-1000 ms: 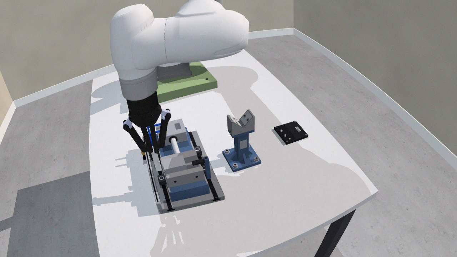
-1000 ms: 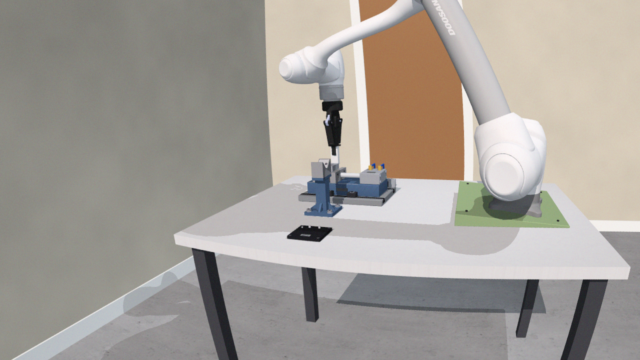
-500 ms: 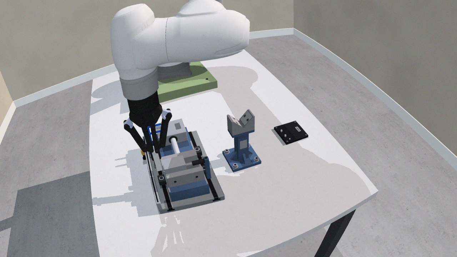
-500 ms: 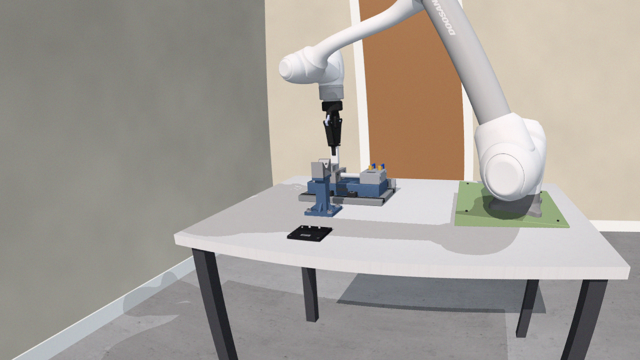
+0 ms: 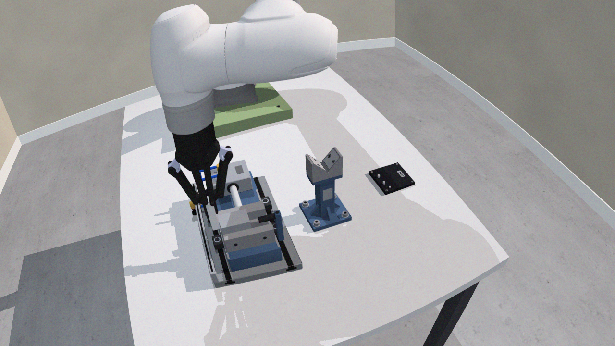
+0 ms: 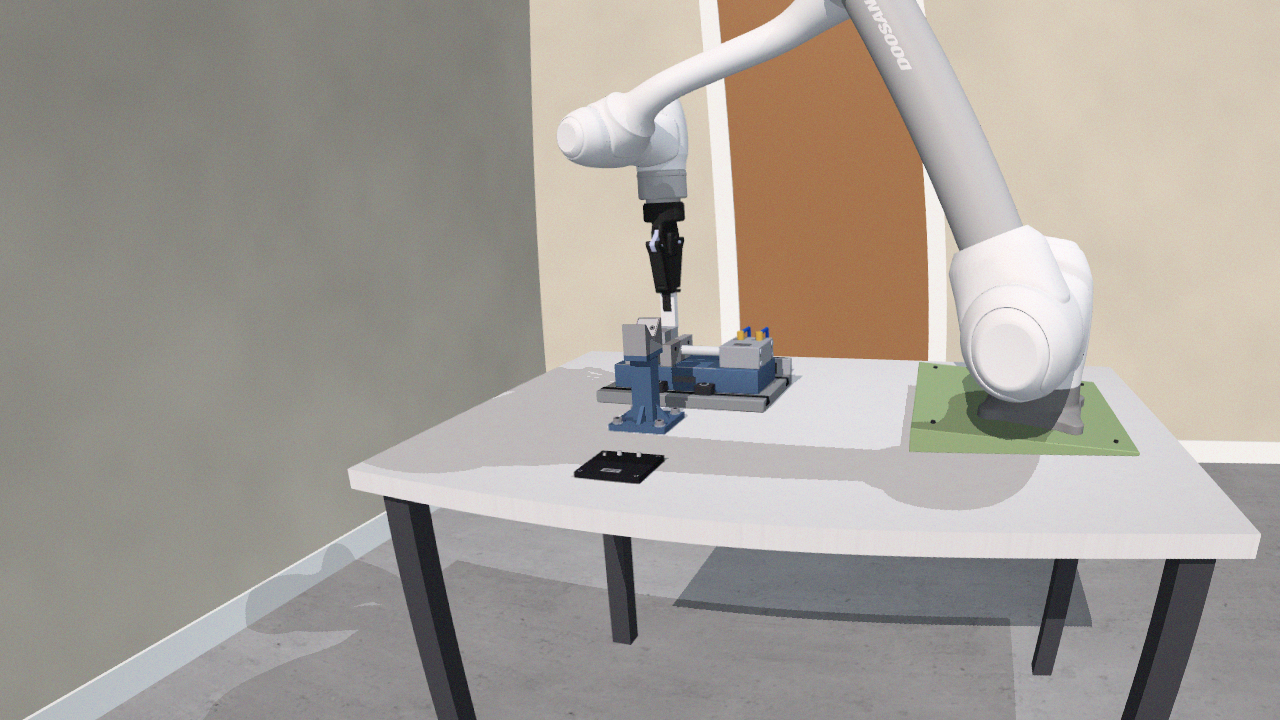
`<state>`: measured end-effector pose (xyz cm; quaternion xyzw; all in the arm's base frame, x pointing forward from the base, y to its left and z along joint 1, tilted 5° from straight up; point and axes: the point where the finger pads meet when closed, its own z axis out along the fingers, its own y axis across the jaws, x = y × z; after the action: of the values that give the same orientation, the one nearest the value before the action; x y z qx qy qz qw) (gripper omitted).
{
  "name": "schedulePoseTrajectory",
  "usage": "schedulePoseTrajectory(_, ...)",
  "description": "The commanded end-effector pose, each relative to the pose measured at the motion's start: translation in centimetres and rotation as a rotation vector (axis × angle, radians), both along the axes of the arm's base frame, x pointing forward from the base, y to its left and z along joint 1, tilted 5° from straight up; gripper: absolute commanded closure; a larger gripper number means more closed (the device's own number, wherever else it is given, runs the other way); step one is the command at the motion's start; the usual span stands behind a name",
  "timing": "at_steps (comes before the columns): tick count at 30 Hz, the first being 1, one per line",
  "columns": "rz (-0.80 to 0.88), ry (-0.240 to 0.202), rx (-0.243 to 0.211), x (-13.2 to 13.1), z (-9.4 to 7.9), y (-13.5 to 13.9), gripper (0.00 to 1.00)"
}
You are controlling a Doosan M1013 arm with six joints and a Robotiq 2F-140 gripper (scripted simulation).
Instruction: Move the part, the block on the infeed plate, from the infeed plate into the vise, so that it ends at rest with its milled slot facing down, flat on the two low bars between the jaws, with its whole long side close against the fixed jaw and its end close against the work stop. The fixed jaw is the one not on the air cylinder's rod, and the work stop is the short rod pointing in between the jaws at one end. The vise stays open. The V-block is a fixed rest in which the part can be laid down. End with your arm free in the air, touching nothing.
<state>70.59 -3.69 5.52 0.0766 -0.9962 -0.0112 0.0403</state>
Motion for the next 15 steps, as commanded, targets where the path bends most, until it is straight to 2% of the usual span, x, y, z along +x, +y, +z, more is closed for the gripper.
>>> schedulePoseTrajectory(1, 0.000, 0.000, 0.000, -0.01, 0.02, 0.09, 1.00)
schedulePoseTrajectory(15, 0.000, 0.000, 0.000, -0.06, 0.03, 0.41, 1.00)
